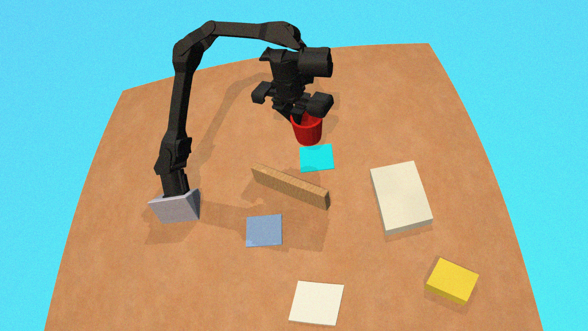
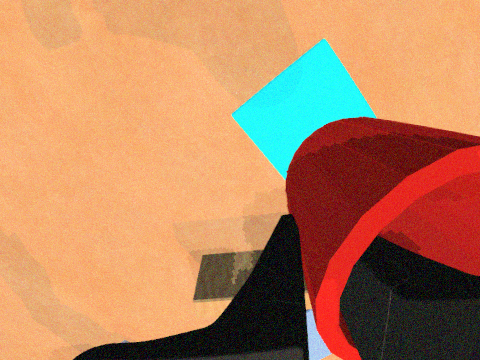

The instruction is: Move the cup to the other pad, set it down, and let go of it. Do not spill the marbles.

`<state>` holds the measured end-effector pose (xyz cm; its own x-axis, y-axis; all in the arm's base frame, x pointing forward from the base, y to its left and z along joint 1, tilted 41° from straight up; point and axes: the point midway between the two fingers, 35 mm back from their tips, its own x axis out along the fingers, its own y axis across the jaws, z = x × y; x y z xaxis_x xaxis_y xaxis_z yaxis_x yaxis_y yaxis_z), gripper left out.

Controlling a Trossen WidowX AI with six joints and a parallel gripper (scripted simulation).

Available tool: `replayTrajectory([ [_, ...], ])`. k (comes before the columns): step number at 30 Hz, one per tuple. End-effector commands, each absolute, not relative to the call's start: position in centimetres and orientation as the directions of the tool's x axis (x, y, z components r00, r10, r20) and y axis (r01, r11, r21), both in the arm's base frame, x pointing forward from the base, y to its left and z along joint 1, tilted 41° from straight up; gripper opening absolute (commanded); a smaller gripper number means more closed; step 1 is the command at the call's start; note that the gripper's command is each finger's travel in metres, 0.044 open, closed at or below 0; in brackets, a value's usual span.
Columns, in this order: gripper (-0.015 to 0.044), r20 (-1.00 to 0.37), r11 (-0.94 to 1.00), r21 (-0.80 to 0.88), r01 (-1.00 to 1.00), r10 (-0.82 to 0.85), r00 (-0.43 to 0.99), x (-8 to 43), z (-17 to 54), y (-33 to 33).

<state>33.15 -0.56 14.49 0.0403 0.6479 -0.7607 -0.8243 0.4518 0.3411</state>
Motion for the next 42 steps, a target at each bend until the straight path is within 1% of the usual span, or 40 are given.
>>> replayTrajectory([
  [1,0.0,-0.758,0.453,0.345,-0.822,0.651,0.041,33.7,15.1,0.0],
  [42,0.0,-0.757,0.452,0.344,-0.823,0.652,0.042,34.0,11.7,2.9],
])
